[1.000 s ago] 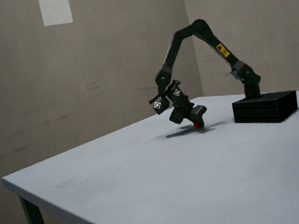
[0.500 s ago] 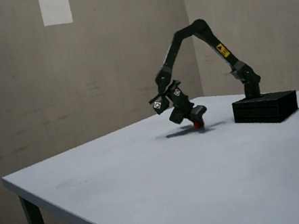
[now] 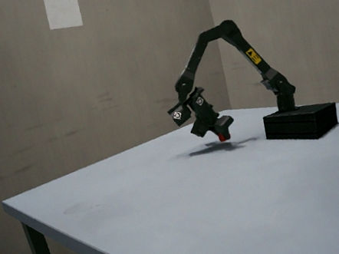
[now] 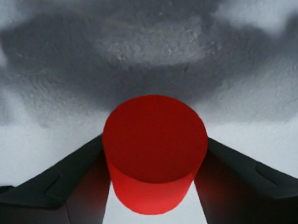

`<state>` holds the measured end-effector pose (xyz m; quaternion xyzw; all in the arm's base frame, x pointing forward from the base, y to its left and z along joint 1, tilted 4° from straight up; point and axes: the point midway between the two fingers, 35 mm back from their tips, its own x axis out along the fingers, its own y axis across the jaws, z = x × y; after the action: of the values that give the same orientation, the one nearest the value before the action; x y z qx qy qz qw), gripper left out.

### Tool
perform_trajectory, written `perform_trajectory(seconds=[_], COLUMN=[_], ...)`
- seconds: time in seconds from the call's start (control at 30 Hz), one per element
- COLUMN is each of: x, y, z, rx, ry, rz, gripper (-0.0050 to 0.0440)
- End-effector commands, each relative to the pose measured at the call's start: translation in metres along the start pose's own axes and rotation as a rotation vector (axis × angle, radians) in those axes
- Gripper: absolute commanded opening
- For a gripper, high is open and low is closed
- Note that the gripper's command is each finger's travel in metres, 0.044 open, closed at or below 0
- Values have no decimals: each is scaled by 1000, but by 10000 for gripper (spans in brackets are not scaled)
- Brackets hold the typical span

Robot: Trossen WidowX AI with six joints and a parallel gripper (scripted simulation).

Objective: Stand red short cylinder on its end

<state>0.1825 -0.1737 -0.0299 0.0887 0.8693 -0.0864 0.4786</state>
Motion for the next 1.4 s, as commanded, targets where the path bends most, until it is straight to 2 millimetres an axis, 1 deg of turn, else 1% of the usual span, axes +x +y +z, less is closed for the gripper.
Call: perform_trajectory(seconds=[0.0, 0.17, 0.27, 0.33, 0.43, 0.5, 0.73, 0.83, 0.9, 1.0, 1.37], x=[-8, -9, -8, -8, -7, -7, -5, -4, -4, -4, -3], y=[0, 0, 0, 1, 3, 3, 8, 10, 10, 10, 9], z=[-2, -2, -4, -4, -4, -4, -6, -7, -8, -8, -9], rx=[3, 3, -35, -94, -243, -243, -679, -811, -866, -901, -909], ry=[-15, -18, -14, -13, -13, -13, -10, -8, -8, -7, -45], rz=[-4, -5, -28, -62, -148, -148, -400, -476, -507, -528, -501], gripper=[125, 125, 125, 125, 125, 125, 125, 125, 125, 125, 125])
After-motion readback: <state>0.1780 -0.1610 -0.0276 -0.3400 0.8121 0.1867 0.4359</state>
